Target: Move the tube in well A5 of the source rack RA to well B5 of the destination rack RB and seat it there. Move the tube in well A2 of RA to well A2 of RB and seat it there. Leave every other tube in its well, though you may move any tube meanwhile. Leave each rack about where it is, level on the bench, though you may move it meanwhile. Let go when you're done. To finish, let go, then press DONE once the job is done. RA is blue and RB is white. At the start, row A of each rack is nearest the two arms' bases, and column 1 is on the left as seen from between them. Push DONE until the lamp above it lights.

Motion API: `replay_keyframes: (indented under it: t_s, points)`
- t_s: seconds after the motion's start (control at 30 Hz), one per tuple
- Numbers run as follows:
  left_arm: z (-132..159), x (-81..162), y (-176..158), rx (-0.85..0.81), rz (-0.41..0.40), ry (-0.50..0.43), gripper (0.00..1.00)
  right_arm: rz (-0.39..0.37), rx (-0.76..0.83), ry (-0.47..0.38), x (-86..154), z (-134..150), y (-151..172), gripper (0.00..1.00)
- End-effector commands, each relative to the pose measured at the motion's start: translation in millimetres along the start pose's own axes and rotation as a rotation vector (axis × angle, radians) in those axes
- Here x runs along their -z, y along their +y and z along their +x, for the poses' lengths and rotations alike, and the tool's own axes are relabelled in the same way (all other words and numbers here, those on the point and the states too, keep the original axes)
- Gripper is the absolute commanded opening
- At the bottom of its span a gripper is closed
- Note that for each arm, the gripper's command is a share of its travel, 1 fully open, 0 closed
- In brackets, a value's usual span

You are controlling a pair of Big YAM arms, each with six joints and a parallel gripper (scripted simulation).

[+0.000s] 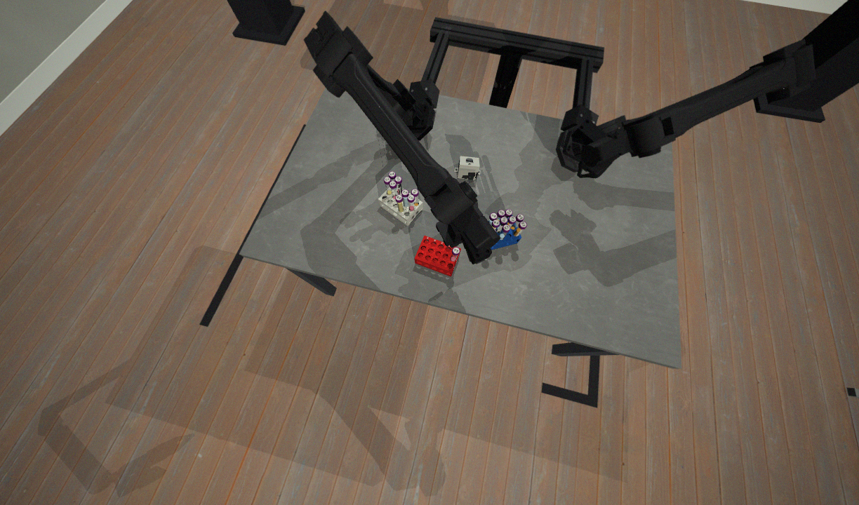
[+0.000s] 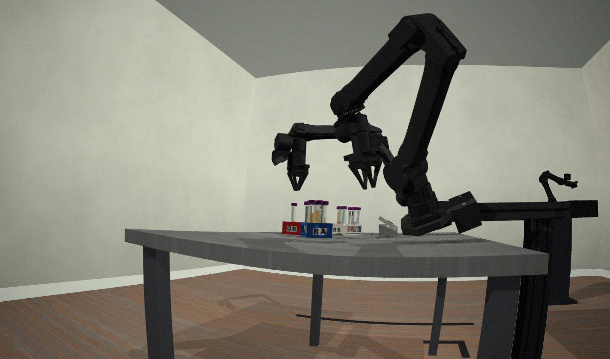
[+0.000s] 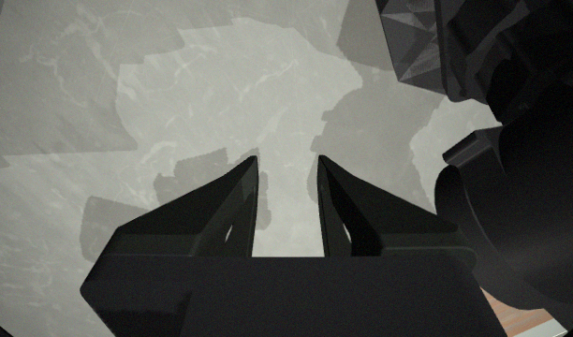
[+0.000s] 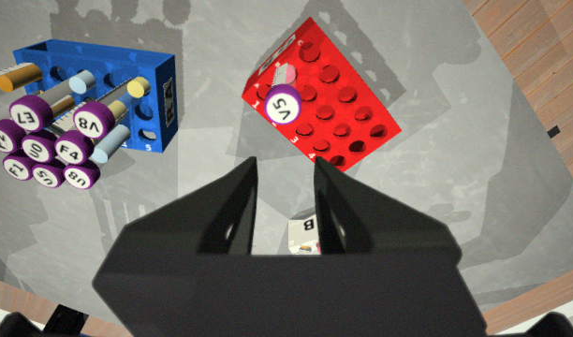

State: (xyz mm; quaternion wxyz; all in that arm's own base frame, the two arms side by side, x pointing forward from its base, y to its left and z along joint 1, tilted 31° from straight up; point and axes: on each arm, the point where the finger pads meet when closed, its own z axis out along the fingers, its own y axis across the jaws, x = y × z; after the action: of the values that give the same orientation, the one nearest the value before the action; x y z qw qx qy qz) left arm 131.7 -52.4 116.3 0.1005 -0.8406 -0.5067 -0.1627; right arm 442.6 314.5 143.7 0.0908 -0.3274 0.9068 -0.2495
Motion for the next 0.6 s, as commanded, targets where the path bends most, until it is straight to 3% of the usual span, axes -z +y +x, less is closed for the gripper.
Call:
replay_keyframes:
  t_s: [0.0, 0.1, 0.17, 0.2, 0.43, 0.5, 0.53, 0.57]
  points:
    - [0.7, 9.5, 7.9, 0.009, -0.024, -0.009, 0.30, -0.006, -0.033, -0.035, 23.6, -14.1, -5.5, 0.30]
    - [0.7, 9.5, 7.9, 0.009, -0.024, -0.009, 0.30, -0.008, -0.037, -0.050, 39.2, -12.6, -7.8, 0.30]
    - [0.7, 9.5, 7.9, 0.009, -0.024, -0.009, 0.30, -0.004, -0.022, -0.023, 22.8, -7.4, -5.1, 0.30]
    - [0.7, 9.5, 7.9, 0.009, -0.024, -0.009, 0.30, -0.004, -0.046, -0.022, 27.0, 7.9, 3.6, 0.30]
    - [0.7, 9.5, 7.9, 0.009, -0.024, -0.009, 0.30, -0.009, -0.286, -0.033, 26.1, 46.9, 17.9, 0.30]
    - [0.7, 9.5, 7.9, 0.009, -0.024, -0.009, 0.30, -0.009, -0.286, -0.033, 26.1, 46.9, 17.9, 0.30]
    - [0.7, 9.5, 7.9, 0.009, -0.024, -0.009, 0.30, 0.001, -0.338, 0.001, 9.1, 53.4, 10.3, 0.30]
    - [0.7, 9.5, 7.9, 0.009, -0.024, -0.009, 0.30, -0.007, -0.373, -0.021, 19.9, 59.8, 11.6, 0.30]
